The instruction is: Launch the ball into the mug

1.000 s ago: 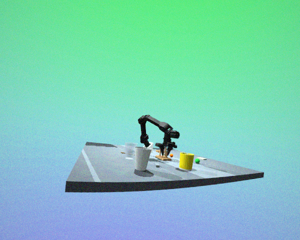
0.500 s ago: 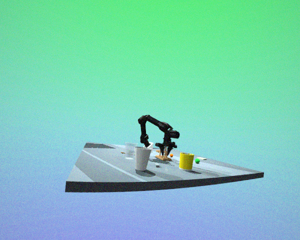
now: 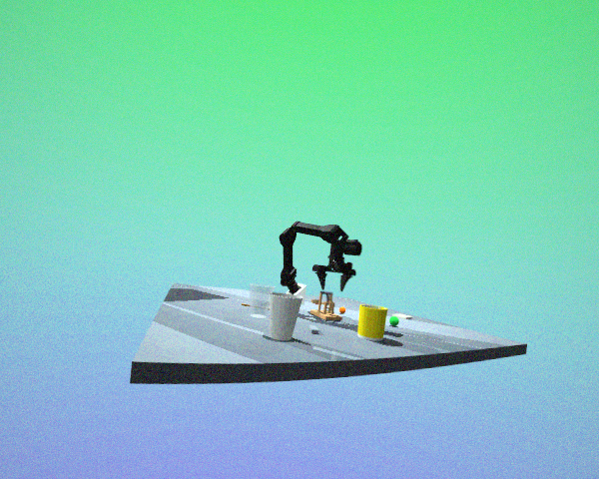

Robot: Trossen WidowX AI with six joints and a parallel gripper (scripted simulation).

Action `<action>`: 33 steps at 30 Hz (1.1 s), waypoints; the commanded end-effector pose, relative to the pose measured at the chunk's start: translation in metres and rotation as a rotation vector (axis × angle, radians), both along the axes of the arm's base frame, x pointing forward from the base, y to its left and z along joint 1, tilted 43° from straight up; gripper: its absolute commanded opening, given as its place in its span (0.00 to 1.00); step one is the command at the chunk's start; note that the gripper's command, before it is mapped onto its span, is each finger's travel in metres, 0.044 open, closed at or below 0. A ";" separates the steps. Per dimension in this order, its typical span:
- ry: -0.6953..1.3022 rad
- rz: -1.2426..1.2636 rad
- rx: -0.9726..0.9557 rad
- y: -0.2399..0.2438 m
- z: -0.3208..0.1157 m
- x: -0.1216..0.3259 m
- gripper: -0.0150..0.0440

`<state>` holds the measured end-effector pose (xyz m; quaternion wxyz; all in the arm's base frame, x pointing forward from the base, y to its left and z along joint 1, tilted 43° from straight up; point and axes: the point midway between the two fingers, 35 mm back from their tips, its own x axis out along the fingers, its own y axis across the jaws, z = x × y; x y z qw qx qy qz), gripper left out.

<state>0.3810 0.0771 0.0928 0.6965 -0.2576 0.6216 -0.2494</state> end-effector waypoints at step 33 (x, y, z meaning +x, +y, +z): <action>-0.005 0.004 -0.002 -0.037 -0.040 0.003 1.00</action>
